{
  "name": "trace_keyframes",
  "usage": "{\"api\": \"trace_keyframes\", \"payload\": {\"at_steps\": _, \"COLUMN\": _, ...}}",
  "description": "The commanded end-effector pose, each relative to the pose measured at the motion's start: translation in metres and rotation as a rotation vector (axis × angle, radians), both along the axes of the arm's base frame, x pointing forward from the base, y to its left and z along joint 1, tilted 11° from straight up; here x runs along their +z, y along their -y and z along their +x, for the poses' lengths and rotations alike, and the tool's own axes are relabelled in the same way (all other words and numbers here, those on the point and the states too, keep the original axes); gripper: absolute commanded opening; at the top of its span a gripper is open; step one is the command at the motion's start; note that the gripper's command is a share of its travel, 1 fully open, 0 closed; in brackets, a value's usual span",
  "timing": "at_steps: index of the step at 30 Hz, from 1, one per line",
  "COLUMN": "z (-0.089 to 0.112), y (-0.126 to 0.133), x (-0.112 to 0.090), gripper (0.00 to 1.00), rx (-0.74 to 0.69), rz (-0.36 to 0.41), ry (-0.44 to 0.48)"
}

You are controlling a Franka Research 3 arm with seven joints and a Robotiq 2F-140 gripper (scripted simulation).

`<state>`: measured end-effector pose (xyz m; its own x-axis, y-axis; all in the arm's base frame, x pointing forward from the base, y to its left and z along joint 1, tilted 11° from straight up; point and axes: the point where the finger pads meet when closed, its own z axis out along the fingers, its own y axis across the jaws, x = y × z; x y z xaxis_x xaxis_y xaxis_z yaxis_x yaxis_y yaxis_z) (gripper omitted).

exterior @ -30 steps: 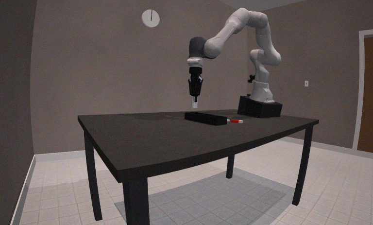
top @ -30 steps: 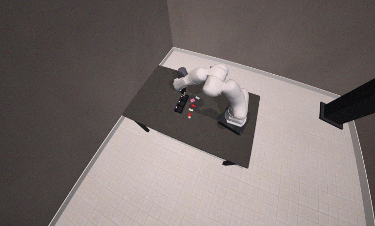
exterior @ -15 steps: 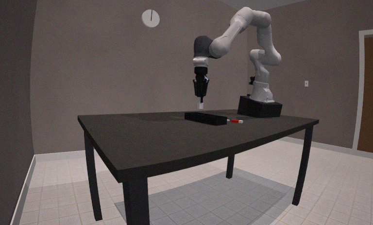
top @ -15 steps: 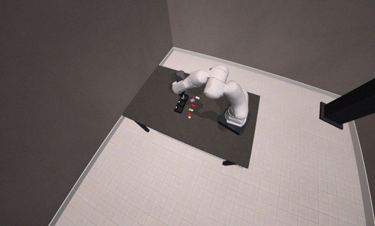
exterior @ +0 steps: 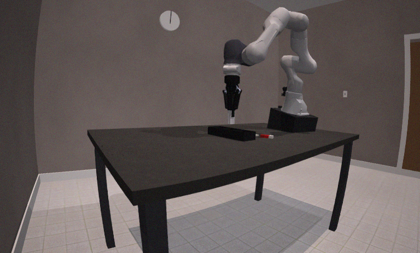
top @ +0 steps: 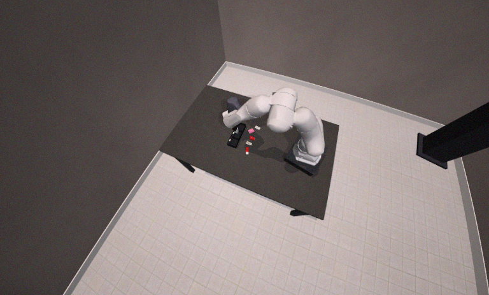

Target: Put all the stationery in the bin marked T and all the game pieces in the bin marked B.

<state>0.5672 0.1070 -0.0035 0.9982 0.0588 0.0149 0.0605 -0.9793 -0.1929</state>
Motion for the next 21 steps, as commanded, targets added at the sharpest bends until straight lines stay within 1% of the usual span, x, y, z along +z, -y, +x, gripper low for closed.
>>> {"api": "trace_keyframes", "payload": {"at_steps": 1, "z": 0.001, "y": 0.0, "x": -0.009, "gripper": 0.05, "rx": -0.032, "rz": -0.004, "ry": -0.001}}
{"api": "trace_keyframes", "payload": {"at_steps": 4, "z": 0.001, "y": -0.001, "x": -0.016, "gripper": 0.05, "rx": -0.032, "rz": -0.004, "ry": -0.001}}
{"api": "trace_keyframes", "payload": {"at_steps": 6, "z": 0.001, "y": -0.001, "x": -0.016, "gripper": 0.05, "rx": -0.032, "rz": -0.004, "ry": -0.001}}
{"api": "trace_keyframes", "payload": {"at_steps": 17, "z": 0.002, "y": -0.007, "x": -0.045, "gripper": 0.05, "rx": -0.032, "rz": -0.004, "ry": -0.001}}
{"api": "trace_keyframes", "payload": {"at_steps": 21, "z": 0.002, "y": -0.007, "x": -0.047, "gripper": 0.05, "rx": -0.032, "rz": -0.004, "ry": -0.001}}
